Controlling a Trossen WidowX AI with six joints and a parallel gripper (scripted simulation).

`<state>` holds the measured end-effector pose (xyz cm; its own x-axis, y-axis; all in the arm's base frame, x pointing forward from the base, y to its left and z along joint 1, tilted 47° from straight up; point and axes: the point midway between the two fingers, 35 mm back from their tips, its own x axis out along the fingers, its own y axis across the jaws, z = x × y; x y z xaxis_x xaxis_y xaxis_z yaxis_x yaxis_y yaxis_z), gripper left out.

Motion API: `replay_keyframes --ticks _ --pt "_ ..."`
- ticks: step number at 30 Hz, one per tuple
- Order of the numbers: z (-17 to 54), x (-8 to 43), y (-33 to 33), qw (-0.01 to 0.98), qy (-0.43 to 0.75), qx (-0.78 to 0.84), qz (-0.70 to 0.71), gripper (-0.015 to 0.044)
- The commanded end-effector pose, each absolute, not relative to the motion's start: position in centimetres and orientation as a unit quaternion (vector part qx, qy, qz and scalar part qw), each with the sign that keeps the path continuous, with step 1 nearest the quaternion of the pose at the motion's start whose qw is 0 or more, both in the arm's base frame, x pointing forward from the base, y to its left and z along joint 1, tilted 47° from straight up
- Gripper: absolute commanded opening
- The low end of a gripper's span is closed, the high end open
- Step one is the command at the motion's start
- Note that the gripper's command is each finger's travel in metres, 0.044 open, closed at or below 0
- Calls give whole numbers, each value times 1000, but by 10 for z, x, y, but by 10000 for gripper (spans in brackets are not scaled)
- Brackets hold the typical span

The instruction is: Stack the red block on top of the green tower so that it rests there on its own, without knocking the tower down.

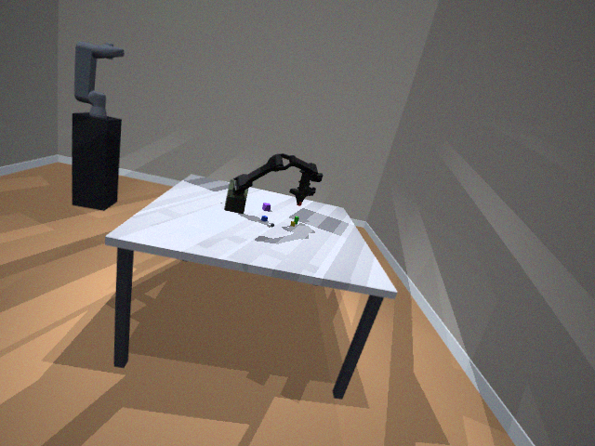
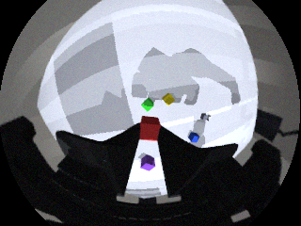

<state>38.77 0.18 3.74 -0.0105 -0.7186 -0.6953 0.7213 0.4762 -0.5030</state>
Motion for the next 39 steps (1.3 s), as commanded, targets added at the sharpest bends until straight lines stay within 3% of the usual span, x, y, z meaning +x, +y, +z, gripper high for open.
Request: replay_keyframes --ticks 1,39 --pt "40 397 -3 703 493 -4 -512 0" --pt "-14 393 -56 703 492 -5 -513 0"
